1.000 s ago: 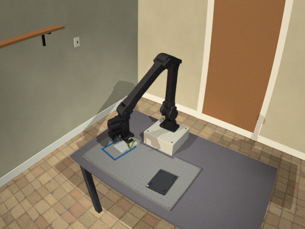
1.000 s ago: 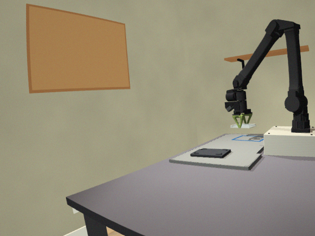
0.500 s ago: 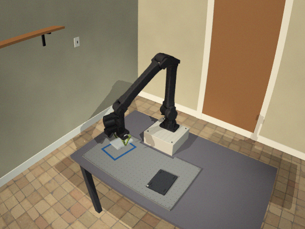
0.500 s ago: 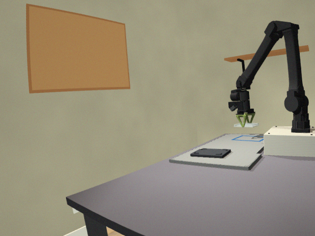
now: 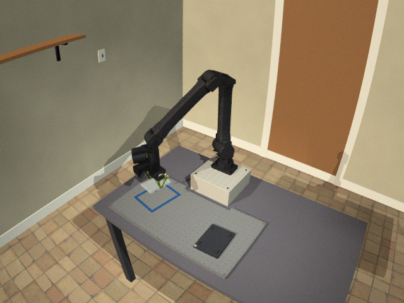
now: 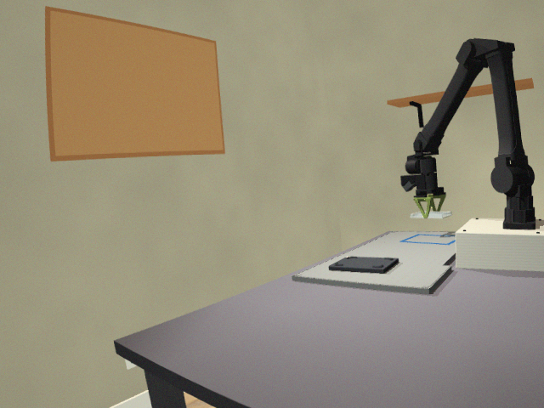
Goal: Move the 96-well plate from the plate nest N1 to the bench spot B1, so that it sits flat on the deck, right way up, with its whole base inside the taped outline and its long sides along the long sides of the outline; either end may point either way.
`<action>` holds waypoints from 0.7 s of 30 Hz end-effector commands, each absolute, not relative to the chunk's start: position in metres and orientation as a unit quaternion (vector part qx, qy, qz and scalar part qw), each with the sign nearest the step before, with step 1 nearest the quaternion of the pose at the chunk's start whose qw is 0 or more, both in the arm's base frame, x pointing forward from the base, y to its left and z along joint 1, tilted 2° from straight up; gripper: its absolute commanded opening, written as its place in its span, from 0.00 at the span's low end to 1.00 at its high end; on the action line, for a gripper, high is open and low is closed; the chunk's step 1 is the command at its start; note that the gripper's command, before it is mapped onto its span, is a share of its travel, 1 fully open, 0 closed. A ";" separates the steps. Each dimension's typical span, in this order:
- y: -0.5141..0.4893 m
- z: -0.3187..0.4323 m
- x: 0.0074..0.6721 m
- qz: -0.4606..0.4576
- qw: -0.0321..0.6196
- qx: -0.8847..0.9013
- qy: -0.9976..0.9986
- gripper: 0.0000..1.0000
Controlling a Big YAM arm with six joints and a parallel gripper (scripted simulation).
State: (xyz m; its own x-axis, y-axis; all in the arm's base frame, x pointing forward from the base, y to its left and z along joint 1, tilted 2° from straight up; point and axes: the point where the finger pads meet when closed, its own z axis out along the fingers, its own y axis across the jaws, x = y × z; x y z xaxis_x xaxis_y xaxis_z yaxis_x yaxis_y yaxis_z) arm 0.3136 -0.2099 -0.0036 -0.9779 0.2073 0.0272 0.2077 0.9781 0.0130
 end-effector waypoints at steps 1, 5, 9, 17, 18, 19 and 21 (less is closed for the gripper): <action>-0.228 0.008 0.328 0.002 -0.003 -0.096 -0.995 0.00; -0.213 0.007 0.323 -0.001 0.001 -0.085 -0.996 0.00; -0.220 0.008 0.326 0.002 -0.005 -0.096 -0.995 0.00; -0.220 0.008 0.326 0.002 -0.005 -0.096 -0.995 0.00; -0.220 0.008 0.326 0.002 -0.005 -0.096 -0.995 0.00; -0.213 0.007 0.317 -0.001 0.000 -0.090 -0.996 0.00; -0.219 0.008 0.326 0.002 -0.005 -0.096 -0.995 0.00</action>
State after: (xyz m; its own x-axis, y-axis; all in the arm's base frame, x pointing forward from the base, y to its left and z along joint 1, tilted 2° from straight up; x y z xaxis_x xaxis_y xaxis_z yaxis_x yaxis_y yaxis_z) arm 0.3129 -0.2112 -0.0044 -0.9807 0.1934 0.0292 0.1939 0.9809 0.0136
